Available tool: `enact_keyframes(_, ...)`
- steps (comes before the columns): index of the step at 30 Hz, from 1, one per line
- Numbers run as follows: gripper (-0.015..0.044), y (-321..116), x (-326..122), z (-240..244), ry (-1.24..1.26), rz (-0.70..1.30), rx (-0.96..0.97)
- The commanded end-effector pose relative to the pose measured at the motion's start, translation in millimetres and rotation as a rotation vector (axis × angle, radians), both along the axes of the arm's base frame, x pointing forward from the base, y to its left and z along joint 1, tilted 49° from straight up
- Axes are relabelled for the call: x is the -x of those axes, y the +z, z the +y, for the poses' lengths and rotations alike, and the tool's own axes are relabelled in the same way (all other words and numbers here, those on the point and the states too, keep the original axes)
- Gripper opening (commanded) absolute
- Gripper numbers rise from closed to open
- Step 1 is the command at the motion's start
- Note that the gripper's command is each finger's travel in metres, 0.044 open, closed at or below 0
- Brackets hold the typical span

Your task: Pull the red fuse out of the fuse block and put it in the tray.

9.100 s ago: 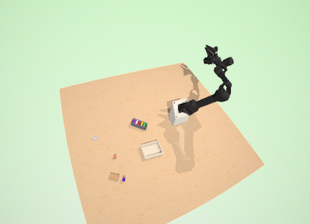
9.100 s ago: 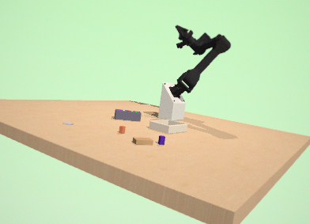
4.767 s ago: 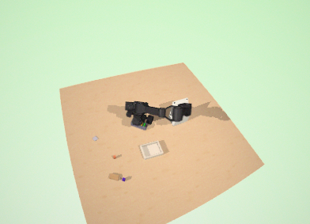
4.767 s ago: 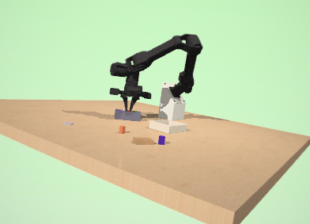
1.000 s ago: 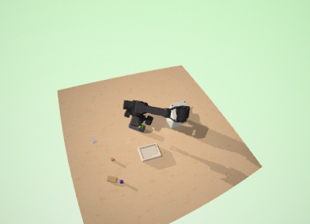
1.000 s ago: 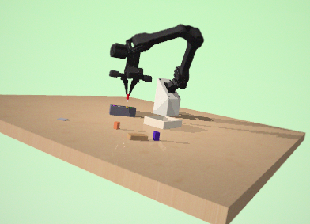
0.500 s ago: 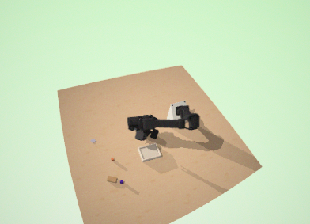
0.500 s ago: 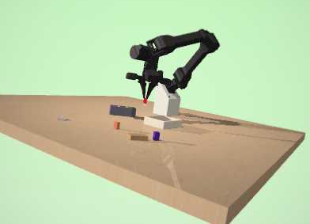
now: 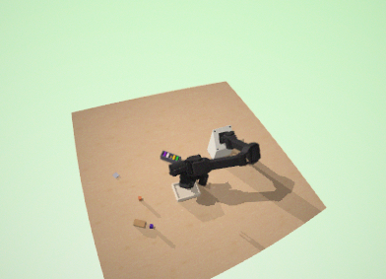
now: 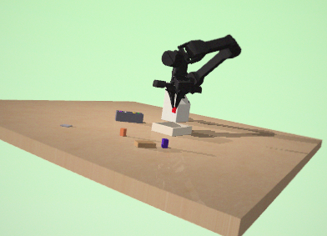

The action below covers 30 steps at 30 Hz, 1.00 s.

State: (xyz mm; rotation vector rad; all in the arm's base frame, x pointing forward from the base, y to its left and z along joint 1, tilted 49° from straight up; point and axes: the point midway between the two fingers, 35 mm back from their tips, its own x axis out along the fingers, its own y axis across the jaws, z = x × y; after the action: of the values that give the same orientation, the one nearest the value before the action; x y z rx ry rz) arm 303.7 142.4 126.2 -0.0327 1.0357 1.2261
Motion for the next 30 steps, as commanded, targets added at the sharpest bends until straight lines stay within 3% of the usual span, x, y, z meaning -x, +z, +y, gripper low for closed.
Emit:
enact_keyframes(1,0.0000,2,2,3,-0.006,0.011,-0.005)
enact_keyframes(27,0.0000,-24,4,32,-0.006,0.010,-0.007)
enact_keyframes(30,0.0079,-20,3,30,-0.003,0.007,-0.010)
